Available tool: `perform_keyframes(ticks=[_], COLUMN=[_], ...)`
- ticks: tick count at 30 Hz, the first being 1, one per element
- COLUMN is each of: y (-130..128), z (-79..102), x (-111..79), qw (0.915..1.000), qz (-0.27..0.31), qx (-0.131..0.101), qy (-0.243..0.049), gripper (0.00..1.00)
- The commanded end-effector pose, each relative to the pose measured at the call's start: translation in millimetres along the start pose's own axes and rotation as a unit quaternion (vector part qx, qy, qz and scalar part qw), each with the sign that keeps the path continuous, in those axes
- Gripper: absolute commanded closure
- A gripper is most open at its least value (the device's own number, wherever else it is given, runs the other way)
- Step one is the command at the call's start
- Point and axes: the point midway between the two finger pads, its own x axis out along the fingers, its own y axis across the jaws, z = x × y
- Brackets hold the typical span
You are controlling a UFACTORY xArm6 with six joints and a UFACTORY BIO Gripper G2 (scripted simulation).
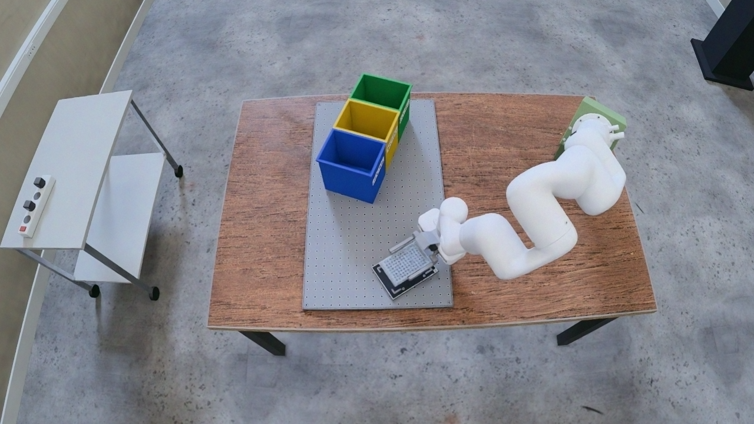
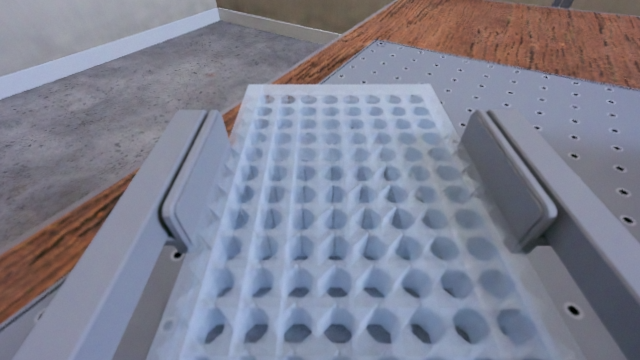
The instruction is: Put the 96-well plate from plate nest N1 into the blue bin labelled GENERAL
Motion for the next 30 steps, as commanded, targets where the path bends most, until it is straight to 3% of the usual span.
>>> perform_keyframes(ticks=[1,30], y=[-0.1,0.0], z=[8.3,49.9], x=[0.8,0.8], qw=[1.0,1.0], qz=[0.0,0.0], qx=[0.0,0.0], qy=[-0.001,-0.001], gripper=[1.0,1.0])
